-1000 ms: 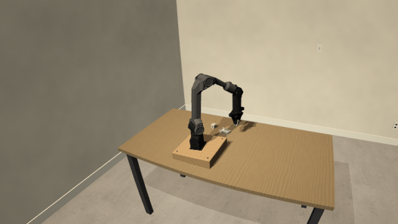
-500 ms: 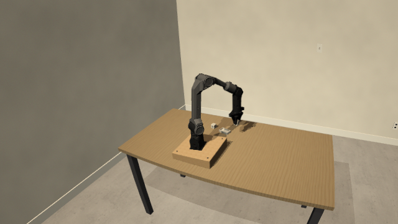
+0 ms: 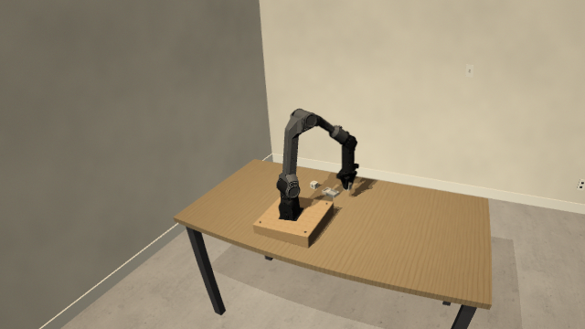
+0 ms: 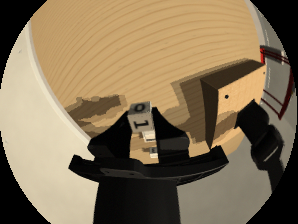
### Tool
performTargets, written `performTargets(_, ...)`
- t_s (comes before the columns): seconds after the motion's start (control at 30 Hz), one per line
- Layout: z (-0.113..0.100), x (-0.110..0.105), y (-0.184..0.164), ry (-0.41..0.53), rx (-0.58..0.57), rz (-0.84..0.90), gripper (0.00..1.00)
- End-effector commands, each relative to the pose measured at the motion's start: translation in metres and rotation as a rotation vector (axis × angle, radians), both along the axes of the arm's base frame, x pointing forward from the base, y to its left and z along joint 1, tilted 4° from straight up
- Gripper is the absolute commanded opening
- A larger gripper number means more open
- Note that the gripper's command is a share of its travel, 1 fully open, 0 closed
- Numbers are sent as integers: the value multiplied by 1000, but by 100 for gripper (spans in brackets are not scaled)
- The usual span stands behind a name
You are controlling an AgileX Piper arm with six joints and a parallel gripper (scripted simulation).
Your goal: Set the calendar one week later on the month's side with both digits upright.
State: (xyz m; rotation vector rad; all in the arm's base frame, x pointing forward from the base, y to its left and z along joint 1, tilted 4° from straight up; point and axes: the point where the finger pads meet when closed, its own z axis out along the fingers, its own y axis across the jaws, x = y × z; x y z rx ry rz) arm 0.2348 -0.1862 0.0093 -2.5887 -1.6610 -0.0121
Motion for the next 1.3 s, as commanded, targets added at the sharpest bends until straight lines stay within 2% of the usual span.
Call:
performTargets(0.0,-10,0,1,2,3,1,33)
performTargets(0.5,-60,-2,4,2,2,1,33)
performTargets(1.27,-63,-1,4,1,1,1,33)
